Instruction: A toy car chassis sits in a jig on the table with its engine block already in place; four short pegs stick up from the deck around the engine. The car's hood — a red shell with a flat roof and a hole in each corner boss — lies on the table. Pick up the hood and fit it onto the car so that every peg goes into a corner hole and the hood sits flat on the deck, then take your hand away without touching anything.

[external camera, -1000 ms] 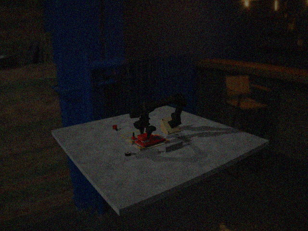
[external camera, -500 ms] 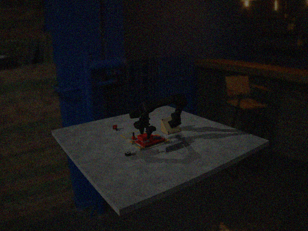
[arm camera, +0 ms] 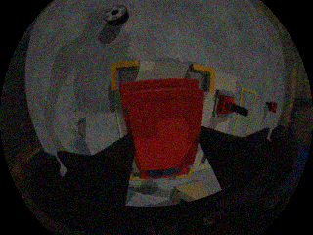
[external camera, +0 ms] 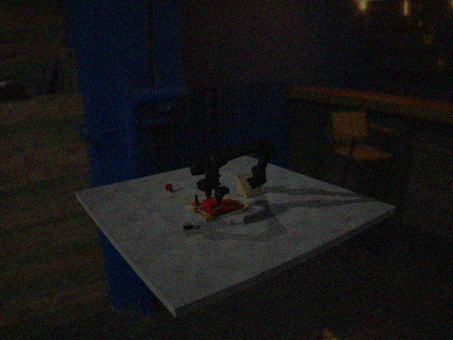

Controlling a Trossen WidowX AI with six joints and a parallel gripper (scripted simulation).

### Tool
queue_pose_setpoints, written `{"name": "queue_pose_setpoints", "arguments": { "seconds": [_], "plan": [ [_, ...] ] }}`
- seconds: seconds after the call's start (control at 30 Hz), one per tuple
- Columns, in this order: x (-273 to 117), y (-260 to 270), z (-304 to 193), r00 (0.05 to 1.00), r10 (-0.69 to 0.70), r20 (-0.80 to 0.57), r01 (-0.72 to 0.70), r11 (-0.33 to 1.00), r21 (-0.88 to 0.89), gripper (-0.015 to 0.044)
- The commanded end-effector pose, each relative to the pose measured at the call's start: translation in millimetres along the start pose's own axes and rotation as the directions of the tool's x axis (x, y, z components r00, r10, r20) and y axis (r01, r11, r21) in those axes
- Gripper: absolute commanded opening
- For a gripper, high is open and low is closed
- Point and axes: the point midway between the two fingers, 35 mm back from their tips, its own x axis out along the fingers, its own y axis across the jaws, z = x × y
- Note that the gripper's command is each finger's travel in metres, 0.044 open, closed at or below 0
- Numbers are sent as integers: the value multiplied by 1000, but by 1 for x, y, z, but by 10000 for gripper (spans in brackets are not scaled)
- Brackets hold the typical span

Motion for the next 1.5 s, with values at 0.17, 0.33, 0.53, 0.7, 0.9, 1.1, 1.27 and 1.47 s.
{"name": "queue_pose_setpoints", "arguments": {
  "seconds": [0.17,0.33,0.53,0.7,0.9,1.1,1.27,1.47],
  "plan": [
    [3,1,0,1000,4,2,-4,1000,5,0],
    [5,1,0,1000,4,2,-4,1000,5,0],
    [7,1,0,1000,4,3,-4,1000,5,0],
    [9,1,0,1000,4,3,-4,1000,5,0],
    [11,1,0,1000,5,3,-5,1000,5,0],
    [13,1,0,1000,5,3,-5,1000,5,0],
    [12,1,0,1000,4,1,-4,1000,1,0],
    [13,1,0,1000,4,1,-4,1000,0,131]
  ]
}}
